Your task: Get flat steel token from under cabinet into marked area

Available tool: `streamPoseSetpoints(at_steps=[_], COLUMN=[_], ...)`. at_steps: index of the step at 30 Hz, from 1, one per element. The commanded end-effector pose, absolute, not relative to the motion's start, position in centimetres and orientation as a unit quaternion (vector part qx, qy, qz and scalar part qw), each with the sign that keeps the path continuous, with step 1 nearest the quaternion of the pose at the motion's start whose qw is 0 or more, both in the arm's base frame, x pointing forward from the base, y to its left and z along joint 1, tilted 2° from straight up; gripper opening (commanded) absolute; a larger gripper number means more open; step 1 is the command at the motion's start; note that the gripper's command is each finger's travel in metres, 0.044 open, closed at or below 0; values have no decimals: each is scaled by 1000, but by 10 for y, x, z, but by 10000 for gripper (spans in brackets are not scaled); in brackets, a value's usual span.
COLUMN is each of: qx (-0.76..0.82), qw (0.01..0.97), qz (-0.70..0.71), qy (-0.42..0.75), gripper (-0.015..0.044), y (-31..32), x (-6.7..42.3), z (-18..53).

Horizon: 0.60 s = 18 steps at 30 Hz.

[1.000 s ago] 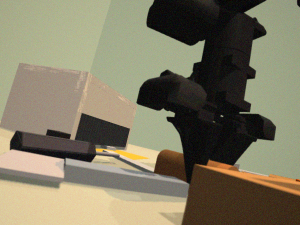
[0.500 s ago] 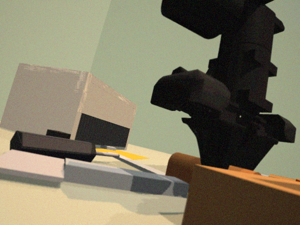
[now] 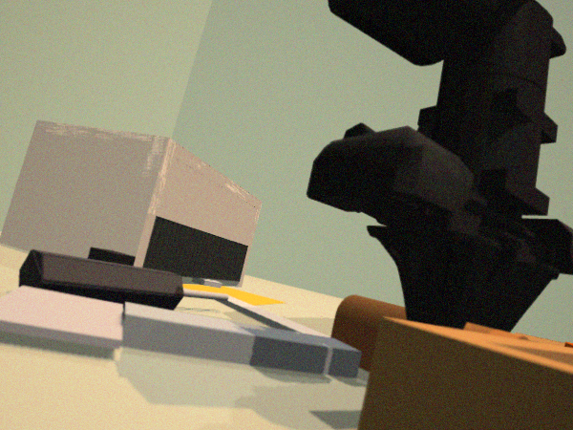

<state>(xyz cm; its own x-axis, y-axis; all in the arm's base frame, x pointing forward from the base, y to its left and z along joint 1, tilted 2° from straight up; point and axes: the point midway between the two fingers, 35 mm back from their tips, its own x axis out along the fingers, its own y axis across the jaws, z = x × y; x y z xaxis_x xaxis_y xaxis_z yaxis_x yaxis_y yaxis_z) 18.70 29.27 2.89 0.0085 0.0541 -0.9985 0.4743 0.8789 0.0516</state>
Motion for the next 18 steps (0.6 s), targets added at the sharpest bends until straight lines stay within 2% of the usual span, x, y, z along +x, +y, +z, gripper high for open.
streamPoseSetpoints(at_steps=[1,4,7,18], qx=[192,193,194,193], qw=[684,684,685,685], qz=[-153,-153,-152,-152], qy=[687,687,686,686], gripper=[200,200,270,270], y=[293,293,293,294], x=[187,187,187,187], z=[29,29,29,27])
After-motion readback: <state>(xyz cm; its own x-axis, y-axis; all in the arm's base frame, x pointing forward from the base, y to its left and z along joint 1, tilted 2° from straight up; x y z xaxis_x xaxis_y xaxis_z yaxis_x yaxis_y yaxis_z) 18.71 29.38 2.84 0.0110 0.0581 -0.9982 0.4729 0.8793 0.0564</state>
